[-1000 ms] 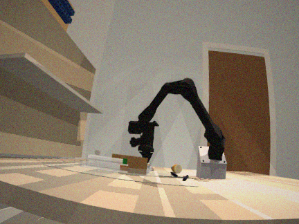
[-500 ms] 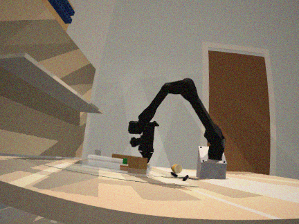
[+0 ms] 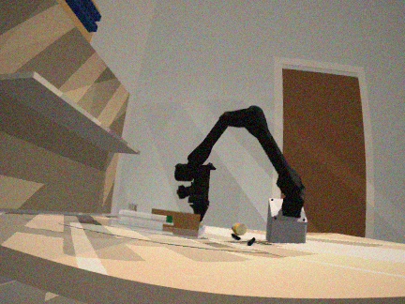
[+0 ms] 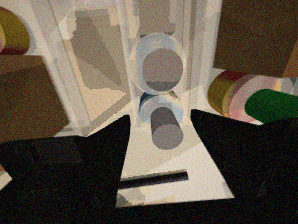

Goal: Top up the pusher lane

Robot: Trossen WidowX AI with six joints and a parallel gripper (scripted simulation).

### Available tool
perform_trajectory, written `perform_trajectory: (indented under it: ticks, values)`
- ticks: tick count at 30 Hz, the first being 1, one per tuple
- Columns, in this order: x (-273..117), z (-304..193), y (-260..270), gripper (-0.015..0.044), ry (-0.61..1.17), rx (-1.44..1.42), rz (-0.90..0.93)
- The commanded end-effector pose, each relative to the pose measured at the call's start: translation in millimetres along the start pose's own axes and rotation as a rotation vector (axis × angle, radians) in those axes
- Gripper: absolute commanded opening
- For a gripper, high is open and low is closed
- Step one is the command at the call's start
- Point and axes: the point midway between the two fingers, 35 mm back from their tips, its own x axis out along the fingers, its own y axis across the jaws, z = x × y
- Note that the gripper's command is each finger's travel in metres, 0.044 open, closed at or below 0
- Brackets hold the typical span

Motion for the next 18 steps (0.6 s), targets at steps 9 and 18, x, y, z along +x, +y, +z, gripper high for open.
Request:
perform_trajectory:
  ticks: [9,18]
  values:
    - [-16,0,-1,0.03,-0.013,-0.008,-0.006]
    - [-16,-28,-3,0.03,-0.012,-0.007,-0.007]
